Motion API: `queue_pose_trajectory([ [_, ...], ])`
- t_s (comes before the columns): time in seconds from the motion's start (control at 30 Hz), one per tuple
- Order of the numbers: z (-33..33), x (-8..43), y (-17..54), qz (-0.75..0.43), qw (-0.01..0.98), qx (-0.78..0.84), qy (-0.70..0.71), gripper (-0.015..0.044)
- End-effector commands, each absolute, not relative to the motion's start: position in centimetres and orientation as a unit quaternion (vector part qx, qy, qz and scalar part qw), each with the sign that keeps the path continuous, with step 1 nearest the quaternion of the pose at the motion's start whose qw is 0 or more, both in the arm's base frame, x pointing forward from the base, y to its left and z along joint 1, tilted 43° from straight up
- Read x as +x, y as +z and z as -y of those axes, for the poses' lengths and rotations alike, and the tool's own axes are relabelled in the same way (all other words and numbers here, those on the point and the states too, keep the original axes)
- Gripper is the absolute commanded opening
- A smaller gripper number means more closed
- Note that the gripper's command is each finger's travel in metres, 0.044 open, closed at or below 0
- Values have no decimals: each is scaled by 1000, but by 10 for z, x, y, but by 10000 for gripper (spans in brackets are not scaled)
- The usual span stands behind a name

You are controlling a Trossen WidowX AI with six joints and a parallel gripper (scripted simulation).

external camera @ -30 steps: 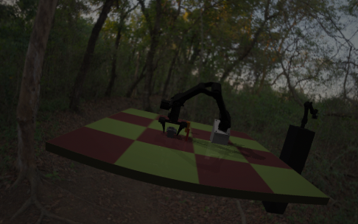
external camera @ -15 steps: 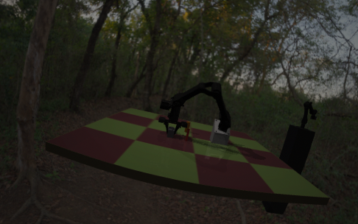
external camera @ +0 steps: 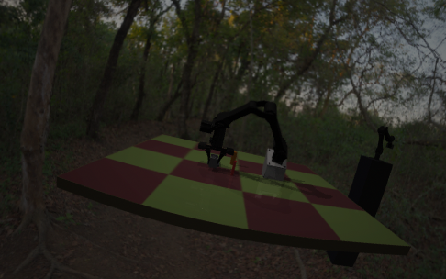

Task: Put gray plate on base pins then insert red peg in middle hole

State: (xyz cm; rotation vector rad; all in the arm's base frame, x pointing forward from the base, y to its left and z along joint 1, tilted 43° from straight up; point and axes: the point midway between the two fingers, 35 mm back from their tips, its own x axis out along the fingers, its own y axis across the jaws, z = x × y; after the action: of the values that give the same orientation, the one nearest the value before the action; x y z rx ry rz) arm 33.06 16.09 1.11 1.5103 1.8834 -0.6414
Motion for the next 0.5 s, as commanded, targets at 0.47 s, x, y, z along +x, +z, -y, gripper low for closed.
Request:
queue_pose_trajectory([
  [0.47, -123, 339, 52, -712, 322, 575, -243, 0],
])
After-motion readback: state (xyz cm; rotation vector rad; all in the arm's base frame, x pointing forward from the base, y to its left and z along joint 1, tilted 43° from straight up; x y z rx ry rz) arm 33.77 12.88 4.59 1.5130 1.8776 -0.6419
